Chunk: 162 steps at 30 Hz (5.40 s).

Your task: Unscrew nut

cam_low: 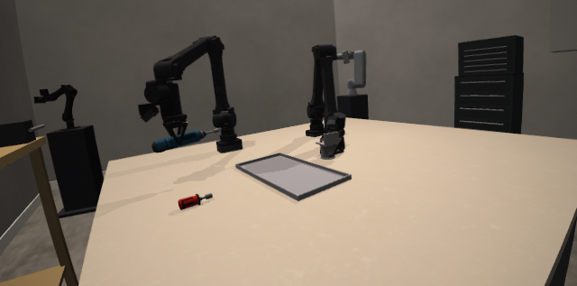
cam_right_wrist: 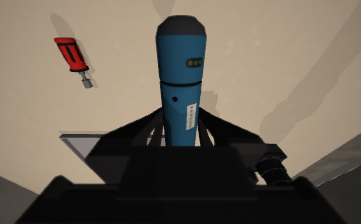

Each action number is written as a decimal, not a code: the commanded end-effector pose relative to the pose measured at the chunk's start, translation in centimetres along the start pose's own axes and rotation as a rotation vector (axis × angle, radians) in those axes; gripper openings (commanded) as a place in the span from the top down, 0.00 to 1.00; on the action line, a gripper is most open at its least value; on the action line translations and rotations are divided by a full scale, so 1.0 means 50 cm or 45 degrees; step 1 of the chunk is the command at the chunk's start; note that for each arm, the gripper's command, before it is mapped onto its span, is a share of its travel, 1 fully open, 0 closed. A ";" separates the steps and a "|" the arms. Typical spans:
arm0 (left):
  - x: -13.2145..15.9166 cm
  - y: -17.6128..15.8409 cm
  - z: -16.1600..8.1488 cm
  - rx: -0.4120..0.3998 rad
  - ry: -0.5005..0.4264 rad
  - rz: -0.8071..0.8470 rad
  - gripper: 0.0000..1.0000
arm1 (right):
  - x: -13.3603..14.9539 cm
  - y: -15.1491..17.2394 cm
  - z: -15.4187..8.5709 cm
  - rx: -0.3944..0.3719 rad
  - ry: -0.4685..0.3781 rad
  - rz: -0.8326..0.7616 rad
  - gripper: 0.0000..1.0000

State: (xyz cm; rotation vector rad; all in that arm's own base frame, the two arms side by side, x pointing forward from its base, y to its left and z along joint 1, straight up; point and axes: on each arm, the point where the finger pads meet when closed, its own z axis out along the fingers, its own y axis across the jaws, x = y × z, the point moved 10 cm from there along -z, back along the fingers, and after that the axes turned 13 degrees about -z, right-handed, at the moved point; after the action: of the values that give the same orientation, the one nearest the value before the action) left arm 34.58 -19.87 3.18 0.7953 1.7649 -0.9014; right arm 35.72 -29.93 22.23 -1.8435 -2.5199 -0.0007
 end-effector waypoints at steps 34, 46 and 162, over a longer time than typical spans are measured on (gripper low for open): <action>-0.021 -0.011 0.005 0.018 -0.044 0.034 0.41 | -0.033 0.023 -0.113 -0.084 -0.121 0.032 0.58; -0.021 -0.011 0.005 0.018 -0.044 0.034 0.41 | -0.037 0.021 -0.116 -0.093 -0.134 0.037 0.58; -0.021 -0.011 0.005 0.018 -0.044 0.034 0.41 | -0.042 0.022 0.206 -0.058 -0.082 0.037 0.58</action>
State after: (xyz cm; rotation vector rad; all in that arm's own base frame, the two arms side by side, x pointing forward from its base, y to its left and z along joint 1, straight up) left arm 34.58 -19.87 3.18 0.7953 1.7649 -0.9014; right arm 36.42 -30.83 11.18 -1.8962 -2.5301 0.0029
